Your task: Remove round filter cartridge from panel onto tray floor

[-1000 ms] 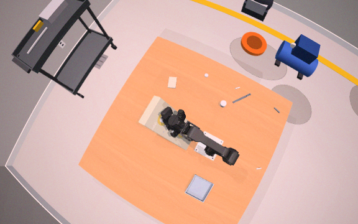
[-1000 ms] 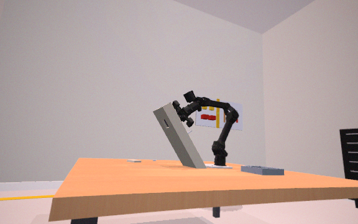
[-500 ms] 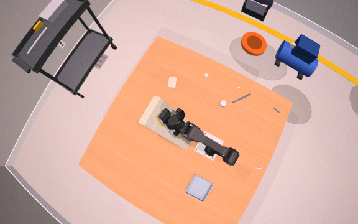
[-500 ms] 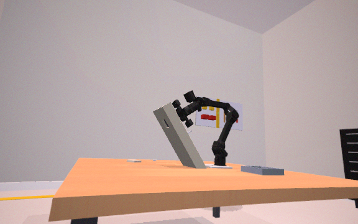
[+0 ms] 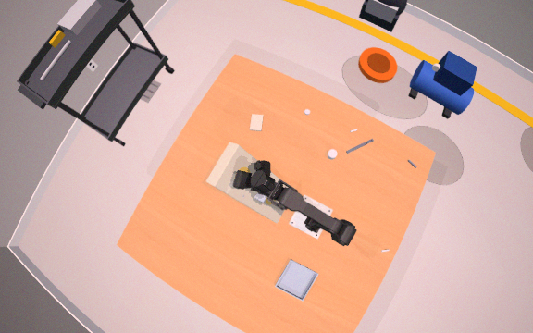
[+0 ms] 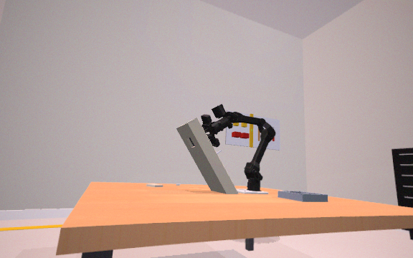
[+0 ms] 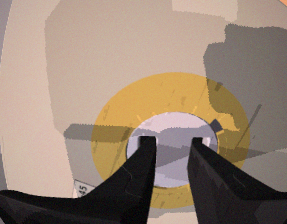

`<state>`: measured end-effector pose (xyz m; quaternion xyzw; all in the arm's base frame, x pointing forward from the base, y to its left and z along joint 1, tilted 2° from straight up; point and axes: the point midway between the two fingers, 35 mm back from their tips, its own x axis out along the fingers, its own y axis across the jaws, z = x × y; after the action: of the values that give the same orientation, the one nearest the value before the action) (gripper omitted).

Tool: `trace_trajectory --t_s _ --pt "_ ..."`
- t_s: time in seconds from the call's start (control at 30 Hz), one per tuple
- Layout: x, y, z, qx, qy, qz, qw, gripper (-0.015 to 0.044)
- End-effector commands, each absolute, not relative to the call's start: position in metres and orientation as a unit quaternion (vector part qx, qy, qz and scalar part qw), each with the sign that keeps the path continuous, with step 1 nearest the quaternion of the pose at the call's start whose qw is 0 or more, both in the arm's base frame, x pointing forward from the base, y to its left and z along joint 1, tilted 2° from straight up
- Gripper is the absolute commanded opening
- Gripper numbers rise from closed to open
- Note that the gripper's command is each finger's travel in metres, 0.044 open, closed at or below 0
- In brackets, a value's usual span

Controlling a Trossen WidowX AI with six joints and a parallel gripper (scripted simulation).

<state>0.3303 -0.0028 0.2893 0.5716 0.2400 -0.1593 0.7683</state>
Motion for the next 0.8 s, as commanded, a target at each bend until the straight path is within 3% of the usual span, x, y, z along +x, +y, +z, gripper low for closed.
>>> trace_trajectory --t_s 0.0,0.77 --pt "0.3356 -0.0033 0.2867 0.507 0.252 -0.14 0.812 0.0" --pt "0.3358 -0.0033 0.2866 0.202 0.285 -0.047 0.936 0.0"
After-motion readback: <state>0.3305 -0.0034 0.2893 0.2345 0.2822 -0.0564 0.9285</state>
